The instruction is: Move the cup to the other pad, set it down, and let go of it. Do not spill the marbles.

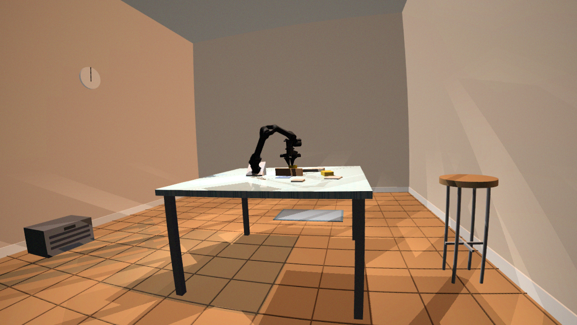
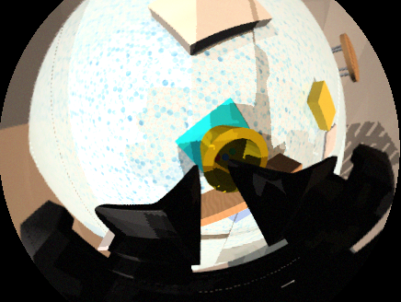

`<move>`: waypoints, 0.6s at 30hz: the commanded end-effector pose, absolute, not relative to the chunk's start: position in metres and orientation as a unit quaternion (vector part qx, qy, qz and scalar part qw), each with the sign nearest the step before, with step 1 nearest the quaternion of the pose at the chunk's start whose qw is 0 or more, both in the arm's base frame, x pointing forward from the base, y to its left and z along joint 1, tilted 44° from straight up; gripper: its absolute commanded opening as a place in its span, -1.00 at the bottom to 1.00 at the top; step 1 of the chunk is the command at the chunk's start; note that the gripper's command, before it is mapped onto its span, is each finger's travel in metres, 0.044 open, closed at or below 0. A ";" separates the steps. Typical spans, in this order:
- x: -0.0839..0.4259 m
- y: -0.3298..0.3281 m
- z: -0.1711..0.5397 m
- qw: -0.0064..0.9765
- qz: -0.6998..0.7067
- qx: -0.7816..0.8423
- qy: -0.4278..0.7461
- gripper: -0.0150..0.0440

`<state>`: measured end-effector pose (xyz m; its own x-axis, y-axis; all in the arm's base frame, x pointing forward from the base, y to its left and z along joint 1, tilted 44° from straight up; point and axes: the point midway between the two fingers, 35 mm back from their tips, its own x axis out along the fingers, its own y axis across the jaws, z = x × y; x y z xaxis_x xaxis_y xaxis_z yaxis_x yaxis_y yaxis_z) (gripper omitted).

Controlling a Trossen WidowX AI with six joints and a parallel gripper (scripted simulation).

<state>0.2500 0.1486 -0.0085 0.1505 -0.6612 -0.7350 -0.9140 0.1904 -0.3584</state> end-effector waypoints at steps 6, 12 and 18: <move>0.249 0.156 0.000 0.438 0.144 -0.617 0.637 0.01; 0.248 0.161 0.005 0.438 0.144 -0.617 0.637 0.01; 0.247 0.165 0.010 0.438 0.144 -0.618 0.637 0.01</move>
